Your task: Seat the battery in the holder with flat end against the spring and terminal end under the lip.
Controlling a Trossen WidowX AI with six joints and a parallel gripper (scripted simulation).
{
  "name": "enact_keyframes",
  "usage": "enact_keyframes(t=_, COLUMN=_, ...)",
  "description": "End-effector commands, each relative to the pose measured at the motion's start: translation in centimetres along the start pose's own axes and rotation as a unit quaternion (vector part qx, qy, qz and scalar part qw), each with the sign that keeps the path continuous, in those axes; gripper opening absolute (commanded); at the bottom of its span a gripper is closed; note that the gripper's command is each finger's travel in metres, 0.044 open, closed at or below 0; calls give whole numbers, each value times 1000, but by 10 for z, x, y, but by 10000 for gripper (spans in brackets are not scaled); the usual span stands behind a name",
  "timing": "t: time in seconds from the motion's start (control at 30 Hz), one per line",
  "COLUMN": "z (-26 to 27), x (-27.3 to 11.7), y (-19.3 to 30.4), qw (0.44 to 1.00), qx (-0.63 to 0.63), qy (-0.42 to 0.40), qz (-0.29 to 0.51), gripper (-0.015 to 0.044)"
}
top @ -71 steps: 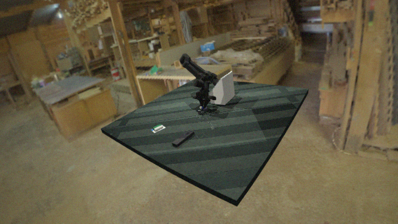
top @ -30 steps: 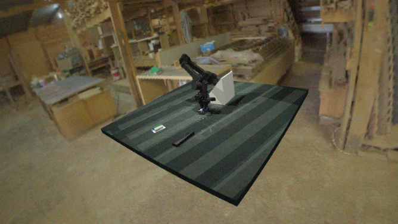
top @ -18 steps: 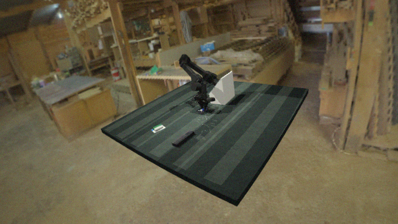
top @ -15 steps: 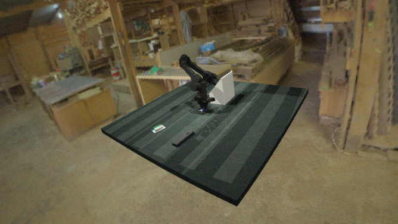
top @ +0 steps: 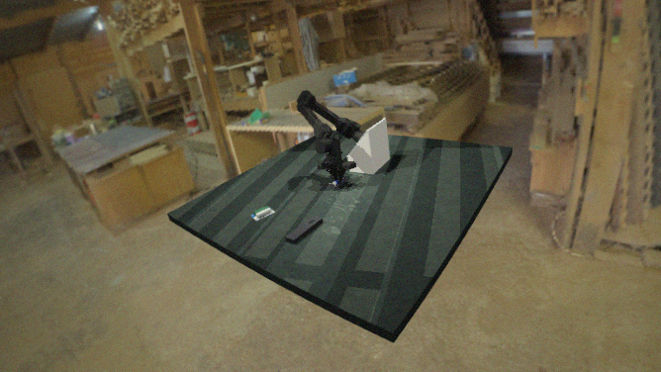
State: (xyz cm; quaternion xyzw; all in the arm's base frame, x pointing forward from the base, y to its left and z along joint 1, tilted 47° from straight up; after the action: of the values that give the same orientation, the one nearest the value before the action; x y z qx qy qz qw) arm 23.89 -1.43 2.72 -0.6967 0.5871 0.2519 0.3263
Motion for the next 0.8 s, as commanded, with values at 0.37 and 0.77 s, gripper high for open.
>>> enact_keyframes(t=0.37, z=-4, x=3, y=-5, qw=998, qx=2, qy=-3, qz=57, gripper=62)
enact_keyframes(t=0.77, z=-8, x=4, y=-12, qw=996, qx=4, qy=-6, qz=91, gripper=62)
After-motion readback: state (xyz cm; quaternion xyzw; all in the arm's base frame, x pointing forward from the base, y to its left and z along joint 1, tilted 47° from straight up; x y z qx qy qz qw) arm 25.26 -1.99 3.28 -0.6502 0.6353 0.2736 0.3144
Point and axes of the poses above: the point midway between the two fingers, 35 mm back from their tips, its own x axis out along the fingers, its own z axis across the jaws, y = z × x, the point moved 10 cm from there along -x, back along the fingers, and after that the axes turned 2 degrees about -x, right-handed, at the moved point
